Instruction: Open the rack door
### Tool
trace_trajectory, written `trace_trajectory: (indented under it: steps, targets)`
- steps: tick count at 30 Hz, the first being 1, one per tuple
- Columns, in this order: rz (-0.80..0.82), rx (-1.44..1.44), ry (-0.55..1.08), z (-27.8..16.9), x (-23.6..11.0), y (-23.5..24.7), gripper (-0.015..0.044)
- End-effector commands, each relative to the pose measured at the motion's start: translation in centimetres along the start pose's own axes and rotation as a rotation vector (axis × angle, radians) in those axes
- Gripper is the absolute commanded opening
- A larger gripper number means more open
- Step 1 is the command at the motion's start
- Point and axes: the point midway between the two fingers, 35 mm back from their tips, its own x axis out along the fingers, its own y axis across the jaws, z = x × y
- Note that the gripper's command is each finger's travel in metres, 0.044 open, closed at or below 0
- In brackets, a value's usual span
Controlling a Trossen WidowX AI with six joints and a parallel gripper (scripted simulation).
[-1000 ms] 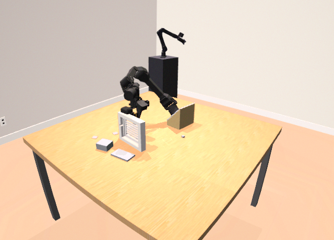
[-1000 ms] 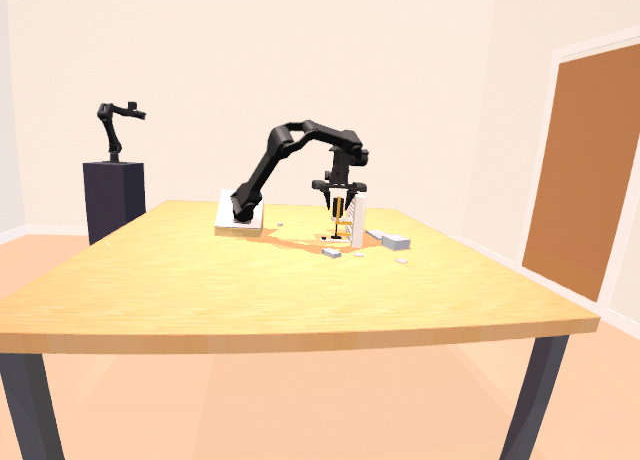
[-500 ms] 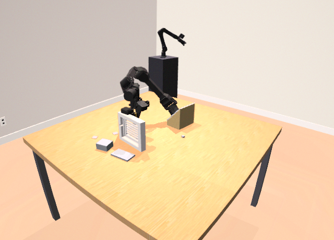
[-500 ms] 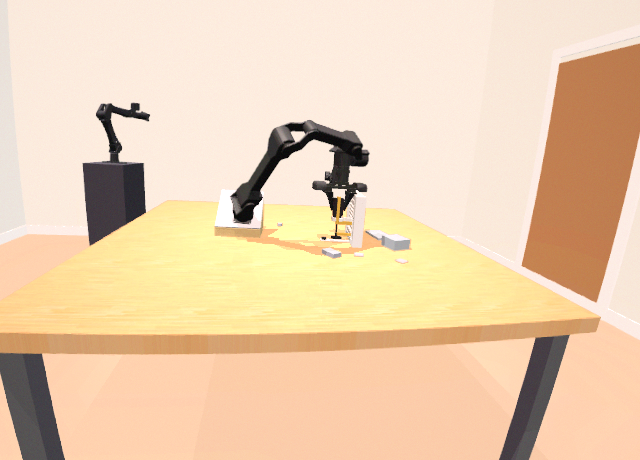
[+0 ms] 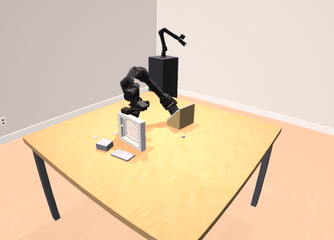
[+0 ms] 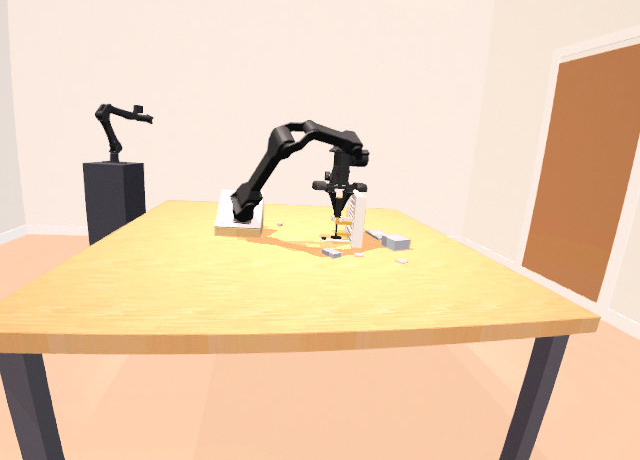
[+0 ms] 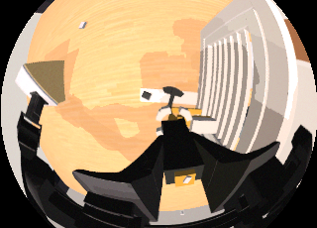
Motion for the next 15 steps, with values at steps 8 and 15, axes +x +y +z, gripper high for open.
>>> trace_trajectory:
  steps: [8, 15]
  targets:
    - [0.0, -0.002, 0.0, 0.01, 0.0, 0.0, 0.004]
    - [0.0, 0.001, 0.0, 0.02, 0.0, 0.01, 0.0015]
